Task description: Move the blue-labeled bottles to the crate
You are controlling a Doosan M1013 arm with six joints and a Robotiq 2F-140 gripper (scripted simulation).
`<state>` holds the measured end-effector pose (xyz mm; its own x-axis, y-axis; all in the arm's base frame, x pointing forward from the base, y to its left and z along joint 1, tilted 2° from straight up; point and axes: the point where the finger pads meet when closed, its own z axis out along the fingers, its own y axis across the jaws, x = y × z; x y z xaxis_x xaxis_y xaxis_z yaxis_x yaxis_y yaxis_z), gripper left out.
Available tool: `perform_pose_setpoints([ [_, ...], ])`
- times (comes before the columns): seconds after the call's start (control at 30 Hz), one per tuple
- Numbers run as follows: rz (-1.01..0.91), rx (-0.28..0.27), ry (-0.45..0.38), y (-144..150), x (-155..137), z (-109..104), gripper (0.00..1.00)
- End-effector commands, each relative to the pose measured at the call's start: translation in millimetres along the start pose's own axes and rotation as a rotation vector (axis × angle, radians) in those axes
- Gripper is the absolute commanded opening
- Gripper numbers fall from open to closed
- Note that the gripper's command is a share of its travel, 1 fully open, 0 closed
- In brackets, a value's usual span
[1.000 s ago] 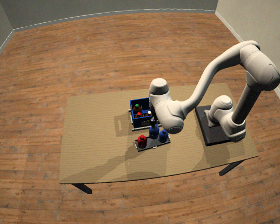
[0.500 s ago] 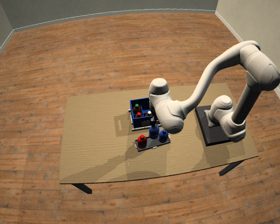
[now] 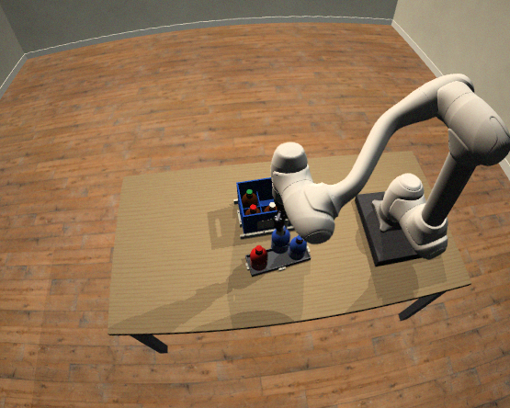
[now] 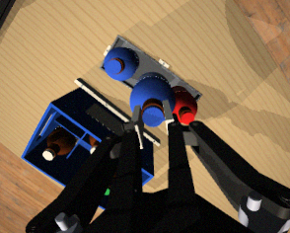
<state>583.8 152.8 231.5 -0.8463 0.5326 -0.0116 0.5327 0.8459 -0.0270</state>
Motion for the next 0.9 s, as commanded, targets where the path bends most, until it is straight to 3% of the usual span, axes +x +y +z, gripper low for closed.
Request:
perform_pose_setpoints([
  [0.0, 0.000, 0.000, 0.000, 0.0, 0.0, -0.1, 0.00],
  [0.87, 0.000, 0.000, 0.000, 0.0, 0.0, -2.9, 0.00],
])
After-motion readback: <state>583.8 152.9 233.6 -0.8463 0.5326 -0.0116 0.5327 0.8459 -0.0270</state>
